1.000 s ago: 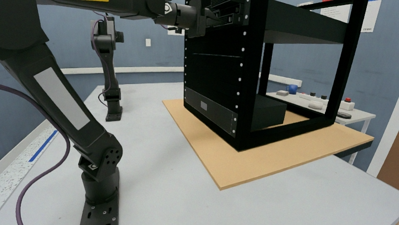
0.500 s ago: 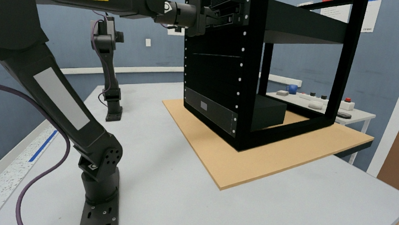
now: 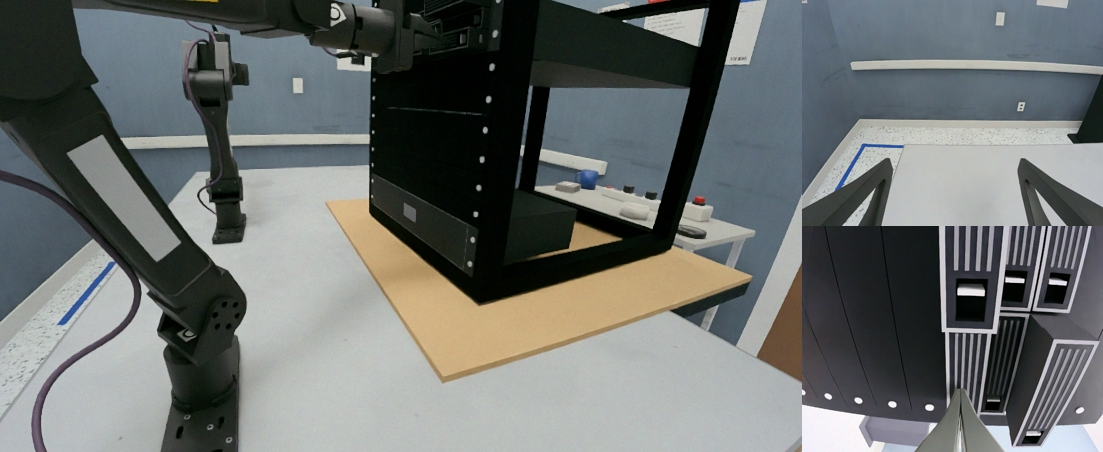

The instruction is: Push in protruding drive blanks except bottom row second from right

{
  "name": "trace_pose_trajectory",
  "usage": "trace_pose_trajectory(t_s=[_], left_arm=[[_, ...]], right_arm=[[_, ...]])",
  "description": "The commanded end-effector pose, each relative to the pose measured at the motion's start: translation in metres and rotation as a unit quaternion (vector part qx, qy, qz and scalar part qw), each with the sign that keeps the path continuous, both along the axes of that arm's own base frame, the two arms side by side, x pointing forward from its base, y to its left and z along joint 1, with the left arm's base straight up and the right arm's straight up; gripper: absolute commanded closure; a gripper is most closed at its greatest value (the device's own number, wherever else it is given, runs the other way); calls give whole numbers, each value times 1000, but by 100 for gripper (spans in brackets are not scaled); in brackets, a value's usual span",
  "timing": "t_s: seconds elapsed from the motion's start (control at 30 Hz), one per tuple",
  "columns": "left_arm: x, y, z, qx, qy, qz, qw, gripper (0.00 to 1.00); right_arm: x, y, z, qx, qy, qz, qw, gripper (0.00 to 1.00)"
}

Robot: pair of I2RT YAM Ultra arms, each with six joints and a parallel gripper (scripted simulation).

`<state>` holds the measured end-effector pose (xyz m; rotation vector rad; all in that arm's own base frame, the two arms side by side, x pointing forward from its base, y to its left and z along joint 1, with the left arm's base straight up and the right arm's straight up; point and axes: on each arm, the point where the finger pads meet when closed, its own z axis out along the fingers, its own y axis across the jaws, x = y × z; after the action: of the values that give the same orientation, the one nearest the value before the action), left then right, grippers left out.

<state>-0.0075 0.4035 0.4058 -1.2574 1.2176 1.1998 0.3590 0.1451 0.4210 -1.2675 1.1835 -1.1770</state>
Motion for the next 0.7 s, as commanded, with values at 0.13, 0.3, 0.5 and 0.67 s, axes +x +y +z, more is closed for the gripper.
trace_pose_trajectory(t_s=[0.13,0.3,0.5,0.67], left_arm=[[-2,-6,10,18,6,0,1000,0],[-2,-6,10,18,6,0,1000,0],[-2,-6,10,18,6,0,1000,0],[-2,-6,10,18,6,0,1000,0]], right_arm=[[3,-1,22,21,-24,1,1000,100],[11,-1,22,20,-24,1,1000,100],[3,-4,32,29,-36,3,999,100],[3,-4,32,29,-36,3,999,100]])
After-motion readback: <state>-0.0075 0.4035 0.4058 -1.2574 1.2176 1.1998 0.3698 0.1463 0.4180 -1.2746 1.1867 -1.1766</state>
